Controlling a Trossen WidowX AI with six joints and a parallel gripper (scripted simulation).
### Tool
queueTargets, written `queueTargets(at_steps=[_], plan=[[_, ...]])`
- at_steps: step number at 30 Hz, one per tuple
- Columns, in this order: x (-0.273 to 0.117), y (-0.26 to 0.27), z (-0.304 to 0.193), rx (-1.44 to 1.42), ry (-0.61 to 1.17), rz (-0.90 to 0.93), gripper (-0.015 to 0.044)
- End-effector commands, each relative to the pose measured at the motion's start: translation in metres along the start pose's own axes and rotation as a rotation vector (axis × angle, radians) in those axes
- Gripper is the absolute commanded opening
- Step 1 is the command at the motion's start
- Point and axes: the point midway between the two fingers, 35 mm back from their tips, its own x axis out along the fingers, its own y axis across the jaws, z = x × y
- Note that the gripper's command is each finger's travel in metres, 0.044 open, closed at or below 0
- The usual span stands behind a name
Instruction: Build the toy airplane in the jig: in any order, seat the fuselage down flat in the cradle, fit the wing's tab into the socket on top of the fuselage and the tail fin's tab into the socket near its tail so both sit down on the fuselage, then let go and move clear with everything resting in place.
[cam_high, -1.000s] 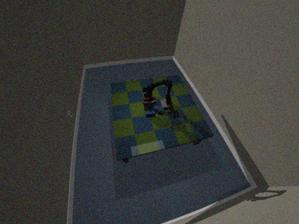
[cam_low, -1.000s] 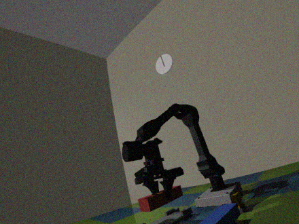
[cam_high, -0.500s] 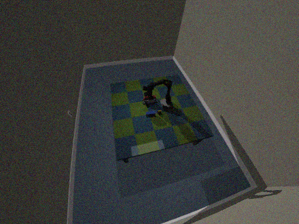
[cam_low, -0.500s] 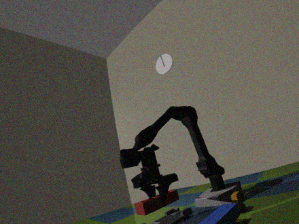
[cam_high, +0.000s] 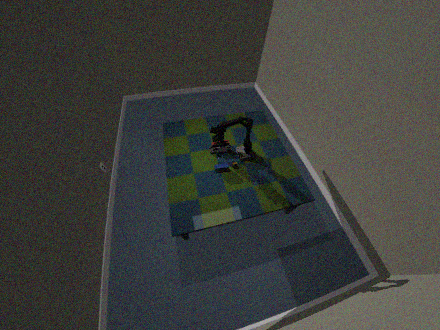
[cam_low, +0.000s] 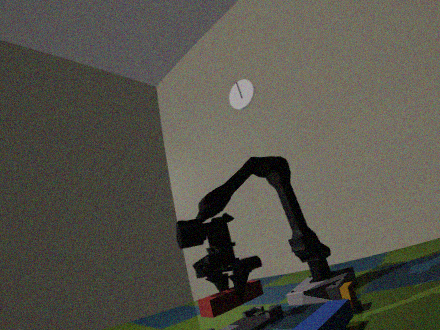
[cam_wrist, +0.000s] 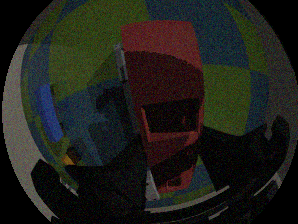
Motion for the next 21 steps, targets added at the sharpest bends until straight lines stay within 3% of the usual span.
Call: queueTargets(at_steps=[1,21], plan=[[0.0,0.0,0.0,-0.004,-0.003,0.002,0.0195],[0.025,0.0,0.001,-0.004,-0.003,0.002,0.0195]])
